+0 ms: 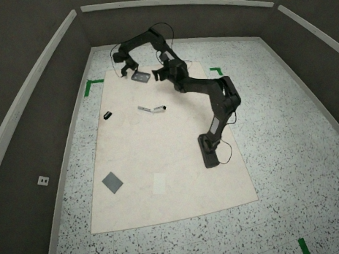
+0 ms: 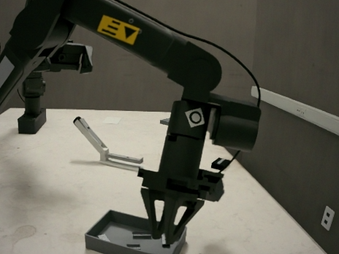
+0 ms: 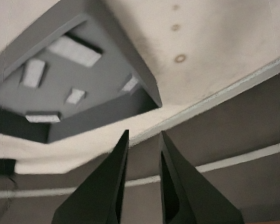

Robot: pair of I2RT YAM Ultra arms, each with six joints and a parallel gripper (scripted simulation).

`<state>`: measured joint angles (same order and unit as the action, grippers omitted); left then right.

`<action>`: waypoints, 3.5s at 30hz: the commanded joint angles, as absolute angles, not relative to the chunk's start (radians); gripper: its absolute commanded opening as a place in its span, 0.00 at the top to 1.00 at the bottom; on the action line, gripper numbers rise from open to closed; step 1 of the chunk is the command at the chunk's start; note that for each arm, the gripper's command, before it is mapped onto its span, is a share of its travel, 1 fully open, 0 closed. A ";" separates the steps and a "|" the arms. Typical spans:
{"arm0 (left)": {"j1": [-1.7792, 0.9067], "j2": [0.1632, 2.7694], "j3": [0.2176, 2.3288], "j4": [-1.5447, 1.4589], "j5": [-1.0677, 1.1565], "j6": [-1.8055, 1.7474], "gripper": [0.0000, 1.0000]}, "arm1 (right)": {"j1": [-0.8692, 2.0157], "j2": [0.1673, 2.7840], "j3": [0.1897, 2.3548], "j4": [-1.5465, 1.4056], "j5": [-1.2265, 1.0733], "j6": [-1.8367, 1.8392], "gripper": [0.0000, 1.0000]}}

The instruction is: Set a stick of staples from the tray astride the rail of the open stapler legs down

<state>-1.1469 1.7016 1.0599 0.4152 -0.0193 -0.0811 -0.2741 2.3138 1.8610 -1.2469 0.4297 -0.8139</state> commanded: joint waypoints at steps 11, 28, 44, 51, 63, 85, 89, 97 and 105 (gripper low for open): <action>-1.142 1.692 1.060 0.424 -0.018 -0.080 0.00 | -0.319 2.261 1.876 -1.195 0.261 -0.289 0.73; -1.142 1.692 1.060 0.424 -0.018 -0.080 0.00 | -0.352 2.247 1.861 -1.171 0.073 0.297 0.73; -1.142 1.692 1.060 0.424 -0.018 -0.080 0.00 | -0.372 2.242 1.854 -1.153 -0.113 0.861 0.73; -1.142 1.692 1.060 0.424 -0.018 -0.080 0.00 | -0.378 2.238 1.848 -1.143 -0.180 1.071 0.73; -1.142 1.692 1.060 0.424 -0.018 -0.080 0.00 | -0.440 2.257 1.788 -1.181 -0.250 1.260 0.73; -1.142 1.692 1.060 0.424 -0.018 -0.080 0.00 | -0.402 2.279 1.721 -1.083 -0.256 1.294 0.73; -1.142 1.692 1.060 0.424 -0.018 -0.080 0.00 | -0.399 2.284 1.706 -1.062 -0.257 1.298 0.73; -1.142 1.692 1.060 0.424 -0.018 -0.080 0.00 | -0.394 2.294 1.685 -1.031 -0.257 1.303 0.73; -1.142 1.692 1.060 0.424 -0.018 -0.080 0.00 | -0.400 2.285 1.697 -1.043 -0.253 1.296 0.73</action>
<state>-1.1469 1.7016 1.0599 0.4152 -0.0193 -0.0811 -0.4026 2.2913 1.6951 -1.0447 -0.2508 1.2938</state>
